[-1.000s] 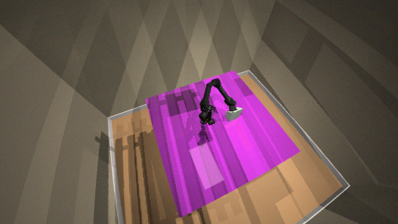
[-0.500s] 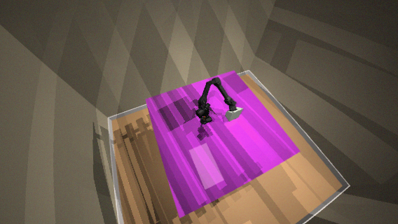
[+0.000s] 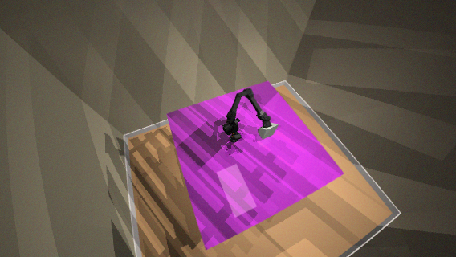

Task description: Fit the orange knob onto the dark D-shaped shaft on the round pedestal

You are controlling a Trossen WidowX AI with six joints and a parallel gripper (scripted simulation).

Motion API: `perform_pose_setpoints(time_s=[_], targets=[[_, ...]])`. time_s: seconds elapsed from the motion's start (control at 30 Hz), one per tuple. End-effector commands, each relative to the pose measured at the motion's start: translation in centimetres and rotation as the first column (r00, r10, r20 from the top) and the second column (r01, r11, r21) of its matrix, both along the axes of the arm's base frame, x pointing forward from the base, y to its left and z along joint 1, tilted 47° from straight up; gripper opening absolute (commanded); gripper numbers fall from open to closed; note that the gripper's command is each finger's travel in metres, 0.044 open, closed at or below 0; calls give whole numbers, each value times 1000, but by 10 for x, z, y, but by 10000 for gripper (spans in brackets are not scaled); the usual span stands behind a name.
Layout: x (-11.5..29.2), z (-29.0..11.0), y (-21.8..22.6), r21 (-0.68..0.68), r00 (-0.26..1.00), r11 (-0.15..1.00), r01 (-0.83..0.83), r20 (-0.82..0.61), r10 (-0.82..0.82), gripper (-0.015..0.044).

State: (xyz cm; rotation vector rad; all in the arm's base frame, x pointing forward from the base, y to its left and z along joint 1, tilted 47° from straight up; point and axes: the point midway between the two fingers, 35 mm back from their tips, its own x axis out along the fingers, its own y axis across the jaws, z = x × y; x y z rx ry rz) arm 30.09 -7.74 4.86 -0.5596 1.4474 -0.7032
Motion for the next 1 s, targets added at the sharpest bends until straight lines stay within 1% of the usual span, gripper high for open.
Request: perform_pose_setpoints(time_s=[0.0, 0.87, 0.97], targets=[[0, -7, -7, -4, 1000, 1000, -4, -3, 4, 0], [-1, -6, -5, -4, 1000, 1000, 0, 1, 0, 0], [-1, -6, -5, -3, 999, 999, -37, -38, 37, 0]])
